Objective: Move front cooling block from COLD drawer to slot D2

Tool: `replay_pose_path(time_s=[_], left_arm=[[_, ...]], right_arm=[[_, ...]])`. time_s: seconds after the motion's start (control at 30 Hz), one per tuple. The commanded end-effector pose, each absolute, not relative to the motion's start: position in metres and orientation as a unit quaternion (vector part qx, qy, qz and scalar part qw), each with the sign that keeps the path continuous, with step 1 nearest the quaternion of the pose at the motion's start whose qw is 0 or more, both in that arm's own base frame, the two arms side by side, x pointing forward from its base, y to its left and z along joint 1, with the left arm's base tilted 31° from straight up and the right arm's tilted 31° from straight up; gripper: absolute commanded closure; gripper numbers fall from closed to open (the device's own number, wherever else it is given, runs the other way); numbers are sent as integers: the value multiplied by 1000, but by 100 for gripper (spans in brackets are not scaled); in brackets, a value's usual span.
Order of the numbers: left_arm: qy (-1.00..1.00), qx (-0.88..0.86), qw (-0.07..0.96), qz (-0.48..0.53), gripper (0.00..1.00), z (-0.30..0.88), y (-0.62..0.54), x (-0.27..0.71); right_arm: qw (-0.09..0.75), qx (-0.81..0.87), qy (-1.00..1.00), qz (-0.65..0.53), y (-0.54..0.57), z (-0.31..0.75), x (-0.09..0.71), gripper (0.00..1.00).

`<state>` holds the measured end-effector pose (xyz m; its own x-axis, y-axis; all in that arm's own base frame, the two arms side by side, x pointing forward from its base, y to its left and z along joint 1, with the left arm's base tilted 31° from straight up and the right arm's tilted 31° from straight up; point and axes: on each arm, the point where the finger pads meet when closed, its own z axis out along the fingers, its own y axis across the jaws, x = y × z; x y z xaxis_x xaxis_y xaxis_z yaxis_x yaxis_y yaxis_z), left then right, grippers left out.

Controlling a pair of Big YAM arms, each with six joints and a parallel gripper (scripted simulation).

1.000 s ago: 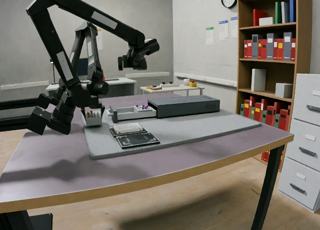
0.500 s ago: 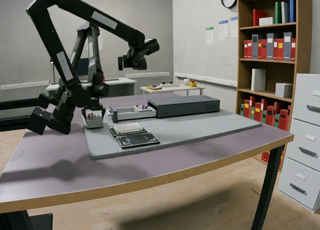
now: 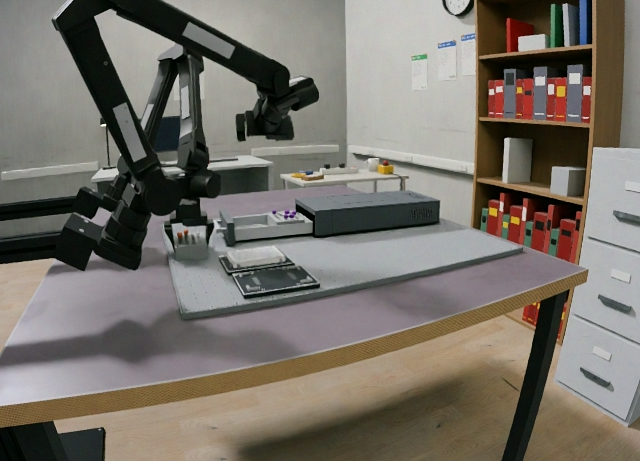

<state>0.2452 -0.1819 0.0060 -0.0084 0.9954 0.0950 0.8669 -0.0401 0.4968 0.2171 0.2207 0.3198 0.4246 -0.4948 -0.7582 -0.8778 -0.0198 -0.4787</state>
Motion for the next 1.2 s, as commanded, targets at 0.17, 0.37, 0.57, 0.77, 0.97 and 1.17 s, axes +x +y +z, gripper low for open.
replay_pose_path(time_s=[0.17, 0.37, 0.57, 0.77, 0.97, 1.17], left_arm=[[674, 683, 188, 209, 0, 21, -209, 250], [675, 679, 204, 206, 0, 29, -216, 245], [675, 678, 207, 204, 0, 42, -219, 242], [678, 675, 205, 205, 0, 64, -215, 249], [676, 677, 209, 203, 0, 90, -219, 232], [677, 676, 212, 199, 0, 125, -218, 209]], right_arm=[[512, -694, 472, 183, 228, 356, 220, 0], [512, -694, 472, 183, 228, 356, 220, 0], [512, -694, 472, 183, 228, 356, 220, 0], [512, -694, 472, 183, 228, 356, 220, 0], [512, -694, 472, 183, 228, 356, 220, 0], [512, -694, 472, 183, 228, 356, 220, 0]])
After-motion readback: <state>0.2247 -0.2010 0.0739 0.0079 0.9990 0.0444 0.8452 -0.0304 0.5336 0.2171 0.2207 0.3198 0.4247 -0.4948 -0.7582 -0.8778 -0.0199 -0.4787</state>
